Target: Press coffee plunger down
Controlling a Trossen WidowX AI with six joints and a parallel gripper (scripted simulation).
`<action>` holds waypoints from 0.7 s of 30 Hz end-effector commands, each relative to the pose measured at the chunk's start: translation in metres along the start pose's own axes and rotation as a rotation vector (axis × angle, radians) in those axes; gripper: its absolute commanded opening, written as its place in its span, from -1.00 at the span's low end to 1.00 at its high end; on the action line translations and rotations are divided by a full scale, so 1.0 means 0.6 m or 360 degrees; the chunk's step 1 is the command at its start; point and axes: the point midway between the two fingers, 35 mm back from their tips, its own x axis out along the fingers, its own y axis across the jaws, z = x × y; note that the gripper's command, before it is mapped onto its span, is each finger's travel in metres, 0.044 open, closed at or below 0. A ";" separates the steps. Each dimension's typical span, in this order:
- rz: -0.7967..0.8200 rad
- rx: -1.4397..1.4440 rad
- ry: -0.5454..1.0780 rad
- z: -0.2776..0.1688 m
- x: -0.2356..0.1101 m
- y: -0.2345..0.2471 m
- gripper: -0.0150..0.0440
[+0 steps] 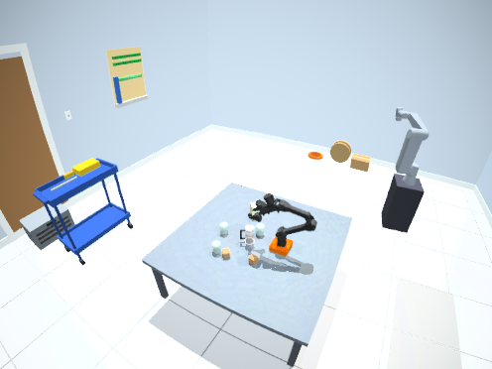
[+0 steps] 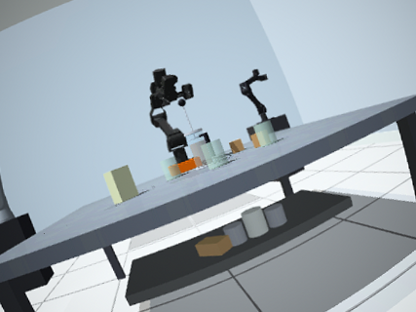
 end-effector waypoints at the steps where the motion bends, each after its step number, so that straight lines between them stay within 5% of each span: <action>1: -0.0005 0.0012 0.0010 -0.004 0.016 -0.001 1.00; 6: -0.0005 0.0012 0.0009 -0.005 0.025 0.000 1.00; 18: -0.0005 0.0012 0.0009 -0.005 0.025 0.000 -0.06; 21: -0.0005 0.0012 0.0009 -0.005 0.025 0.000 -0.06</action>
